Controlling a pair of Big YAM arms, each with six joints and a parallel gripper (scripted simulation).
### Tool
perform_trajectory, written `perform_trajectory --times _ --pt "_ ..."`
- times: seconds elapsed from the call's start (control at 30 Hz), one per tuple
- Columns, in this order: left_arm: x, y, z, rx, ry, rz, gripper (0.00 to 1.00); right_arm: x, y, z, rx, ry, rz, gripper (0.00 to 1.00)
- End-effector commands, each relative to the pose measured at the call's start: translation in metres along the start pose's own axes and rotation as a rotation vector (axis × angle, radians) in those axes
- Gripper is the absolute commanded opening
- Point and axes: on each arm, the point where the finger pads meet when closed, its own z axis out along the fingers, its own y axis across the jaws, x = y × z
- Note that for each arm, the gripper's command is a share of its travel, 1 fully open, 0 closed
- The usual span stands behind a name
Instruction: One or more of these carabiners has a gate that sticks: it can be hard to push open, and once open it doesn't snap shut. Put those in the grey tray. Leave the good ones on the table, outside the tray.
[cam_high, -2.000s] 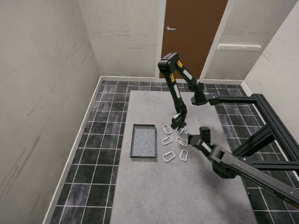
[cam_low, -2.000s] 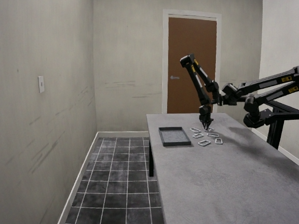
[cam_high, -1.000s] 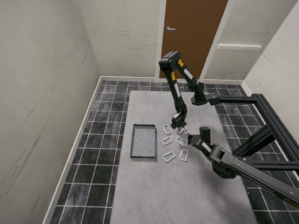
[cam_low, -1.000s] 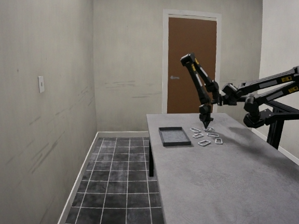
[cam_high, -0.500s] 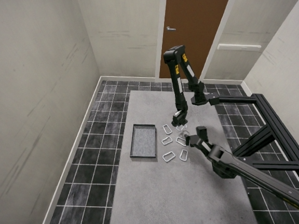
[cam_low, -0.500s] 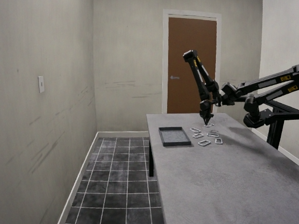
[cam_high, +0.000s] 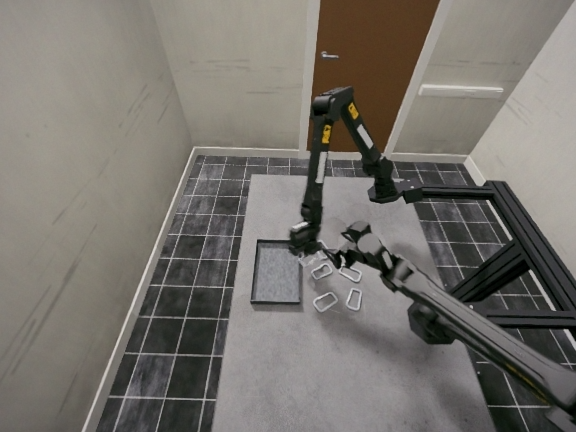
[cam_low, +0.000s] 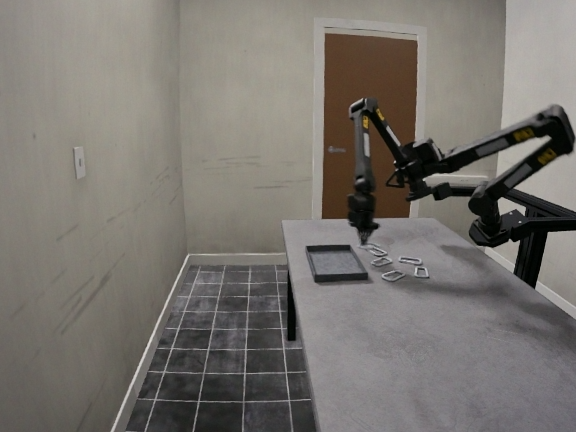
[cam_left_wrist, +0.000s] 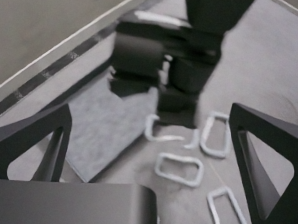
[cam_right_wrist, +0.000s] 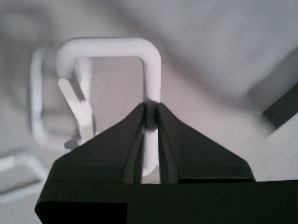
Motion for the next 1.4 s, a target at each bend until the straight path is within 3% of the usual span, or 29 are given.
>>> perform_trajectory --times 0.0,0.13,0.53,1.0,1.07,1.1,1.27,1.37 --pt "-0.029 0.003 0.040 -0.089 -0.025 -0.116 1.00 -0.037 -0.035 0.006 -0.002 0.037 -0.046 0.01" --pt "-0.019 0.000 0.058 -0.153 0.017 -0.128 1.00 -0.066 -0.077 0.008 -0.005 0.072 -0.058 0.01" --pt "-0.017 0.006 0.059 -0.177 0.021 -0.116 1.00 -0.091 -0.126 0.010 -0.002 0.101 -0.039 0.01" --pt "-0.003 0.000 0.056 -0.165 0.051 -0.102 1.00 -0.106 -0.116 -0.003 -0.002 0.078 -0.056 0.01" --pt "-0.003 0.000 0.056 -0.165 0.051 -0.102 1.00 -0.101 -0.119 0.015 -0.001 0.087 -0.053 0.01" --pt "-0.003 0.000 0.056 -0.165 0.051 -0.102 1.00 -0.085 -0.123 0.025 -0.005 0.116 -0.046 0.01" --pt "-0.003 0.000 0.056 -0.165 0.051 -0.102 1.00 -0.067 -0.119 0.048 -0.017 0.156 -0.048 0.01" --pt "-0.003 0.000 0.056 -0.165 0.051 -0.102 1.00 -0.078 -0.123 0.051 -0.010 0.134 -0.041 0.01"
